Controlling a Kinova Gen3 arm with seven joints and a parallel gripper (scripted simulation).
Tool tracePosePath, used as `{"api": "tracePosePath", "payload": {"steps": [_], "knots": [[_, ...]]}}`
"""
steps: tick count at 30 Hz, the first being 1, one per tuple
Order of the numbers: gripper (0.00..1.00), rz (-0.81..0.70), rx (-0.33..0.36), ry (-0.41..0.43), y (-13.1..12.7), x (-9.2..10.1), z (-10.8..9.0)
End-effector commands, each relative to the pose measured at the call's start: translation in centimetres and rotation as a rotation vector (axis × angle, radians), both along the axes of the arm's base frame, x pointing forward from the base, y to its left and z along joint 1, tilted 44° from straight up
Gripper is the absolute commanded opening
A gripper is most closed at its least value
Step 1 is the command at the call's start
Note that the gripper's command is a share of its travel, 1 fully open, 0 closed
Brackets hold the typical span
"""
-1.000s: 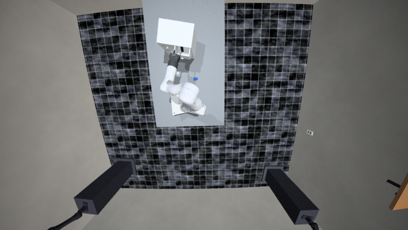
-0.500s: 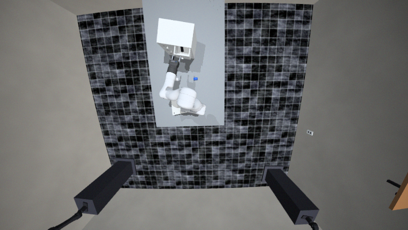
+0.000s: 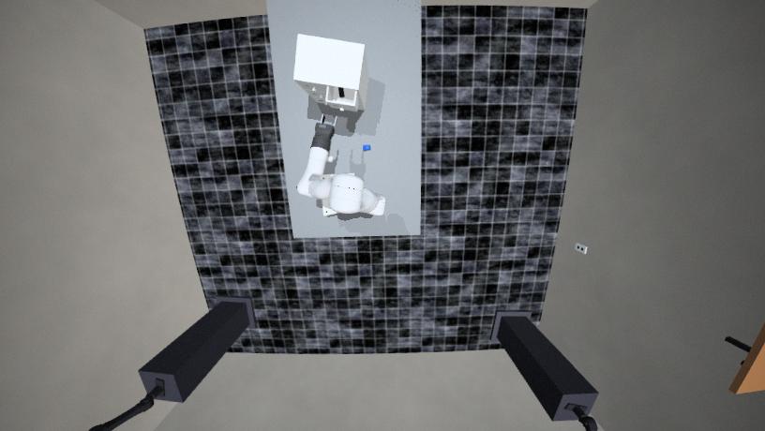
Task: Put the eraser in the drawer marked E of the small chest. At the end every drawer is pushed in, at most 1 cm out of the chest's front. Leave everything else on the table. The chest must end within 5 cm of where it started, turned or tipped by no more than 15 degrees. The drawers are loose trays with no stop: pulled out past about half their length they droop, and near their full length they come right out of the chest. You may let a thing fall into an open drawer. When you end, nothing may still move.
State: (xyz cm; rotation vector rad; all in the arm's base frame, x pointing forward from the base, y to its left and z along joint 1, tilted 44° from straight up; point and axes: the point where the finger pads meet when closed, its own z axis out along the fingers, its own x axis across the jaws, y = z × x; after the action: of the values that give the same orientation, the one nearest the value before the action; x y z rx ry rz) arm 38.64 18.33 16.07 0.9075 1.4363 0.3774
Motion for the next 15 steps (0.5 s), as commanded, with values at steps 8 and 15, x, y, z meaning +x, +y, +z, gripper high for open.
{"api": "tracePosePath", "payload": {"steps": [8, 15], "knots": [[1.0, 0.016, -0.002, 0.001, 0.8, -1.9, -0.2], [1.0, 0.016, -0.002, 0.001, 0.8, -2.6, -0.3]]}}
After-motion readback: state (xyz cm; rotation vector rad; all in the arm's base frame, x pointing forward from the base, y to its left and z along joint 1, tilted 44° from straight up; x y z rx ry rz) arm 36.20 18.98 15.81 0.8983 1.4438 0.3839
